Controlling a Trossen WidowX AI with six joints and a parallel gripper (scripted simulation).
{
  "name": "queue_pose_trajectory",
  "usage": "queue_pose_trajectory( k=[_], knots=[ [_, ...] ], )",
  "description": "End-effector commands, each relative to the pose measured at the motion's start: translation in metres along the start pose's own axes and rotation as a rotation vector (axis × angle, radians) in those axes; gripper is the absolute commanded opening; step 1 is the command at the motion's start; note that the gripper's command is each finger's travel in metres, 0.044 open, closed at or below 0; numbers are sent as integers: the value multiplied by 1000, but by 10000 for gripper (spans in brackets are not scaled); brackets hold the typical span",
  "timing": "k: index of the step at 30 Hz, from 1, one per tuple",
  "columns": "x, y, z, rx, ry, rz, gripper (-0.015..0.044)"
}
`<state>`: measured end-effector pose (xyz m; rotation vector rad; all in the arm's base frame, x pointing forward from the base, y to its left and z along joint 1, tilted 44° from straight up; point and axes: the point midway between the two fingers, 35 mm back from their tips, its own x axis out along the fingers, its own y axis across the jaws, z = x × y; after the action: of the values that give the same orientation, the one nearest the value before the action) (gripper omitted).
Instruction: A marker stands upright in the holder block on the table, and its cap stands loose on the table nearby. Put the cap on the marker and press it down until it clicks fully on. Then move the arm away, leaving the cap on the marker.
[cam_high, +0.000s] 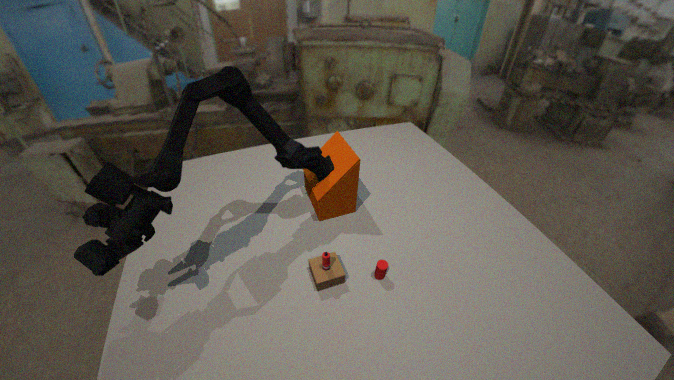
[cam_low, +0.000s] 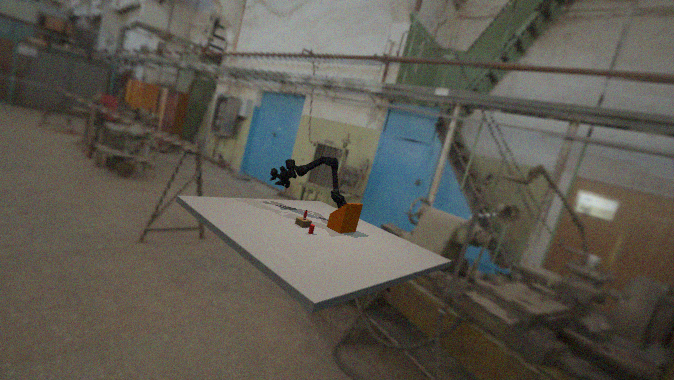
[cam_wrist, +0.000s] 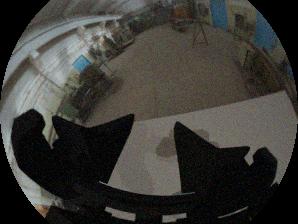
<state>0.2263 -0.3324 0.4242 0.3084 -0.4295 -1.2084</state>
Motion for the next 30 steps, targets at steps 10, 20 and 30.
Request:
queue_pose_trajectory(
  k=[10, 20, 30],
  knots=[
    [-33, 68, -148, -242, 406, 132, 245],
    [-119, 105, -274, -510, 738, 268, 245],
    [-251, 97, -382, -1011, 1034, 390, 245]
  ],
)
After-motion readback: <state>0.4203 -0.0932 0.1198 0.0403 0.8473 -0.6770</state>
